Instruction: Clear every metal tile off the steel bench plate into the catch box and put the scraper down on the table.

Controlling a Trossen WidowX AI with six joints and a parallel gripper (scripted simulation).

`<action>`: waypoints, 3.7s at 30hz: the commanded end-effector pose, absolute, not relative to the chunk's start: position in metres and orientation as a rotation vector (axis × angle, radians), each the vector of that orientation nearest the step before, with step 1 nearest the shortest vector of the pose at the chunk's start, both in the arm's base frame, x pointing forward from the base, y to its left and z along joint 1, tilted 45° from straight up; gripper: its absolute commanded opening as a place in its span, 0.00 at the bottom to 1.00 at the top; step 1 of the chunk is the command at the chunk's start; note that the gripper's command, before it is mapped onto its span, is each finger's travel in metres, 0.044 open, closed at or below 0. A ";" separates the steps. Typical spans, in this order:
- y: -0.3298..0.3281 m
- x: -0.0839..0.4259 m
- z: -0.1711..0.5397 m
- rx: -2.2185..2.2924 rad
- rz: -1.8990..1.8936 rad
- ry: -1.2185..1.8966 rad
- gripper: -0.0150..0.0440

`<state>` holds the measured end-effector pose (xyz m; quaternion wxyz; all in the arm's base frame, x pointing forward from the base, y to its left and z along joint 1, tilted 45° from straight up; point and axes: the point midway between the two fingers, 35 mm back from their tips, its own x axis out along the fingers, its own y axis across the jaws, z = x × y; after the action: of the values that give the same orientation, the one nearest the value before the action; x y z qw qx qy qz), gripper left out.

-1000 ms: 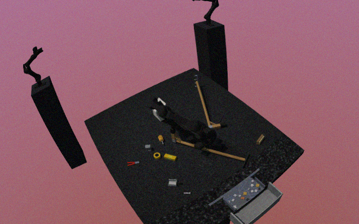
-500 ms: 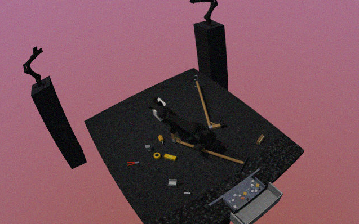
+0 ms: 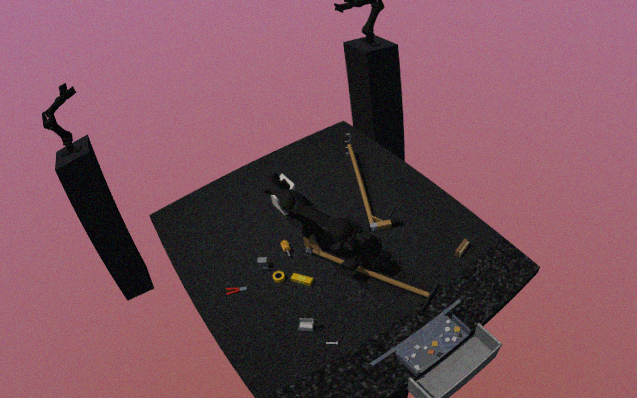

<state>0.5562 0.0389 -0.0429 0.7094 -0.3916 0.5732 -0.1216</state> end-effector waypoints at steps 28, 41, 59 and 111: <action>0.064 0.547 -0.030 -0.857 -0.275 1.249 0.25; 0.073 0.533 -0.048 -0.857 -0.275 1.250 0.25; 0.054 0.538 -0.069 -0.858 -0.277 1.249 0.25; 0.025 0.560 -0.037 -0.827 -0.315 1.233 0.25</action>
<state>0.5567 0.0297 -0.0412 0.7239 -0.3769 0.5606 -0.1401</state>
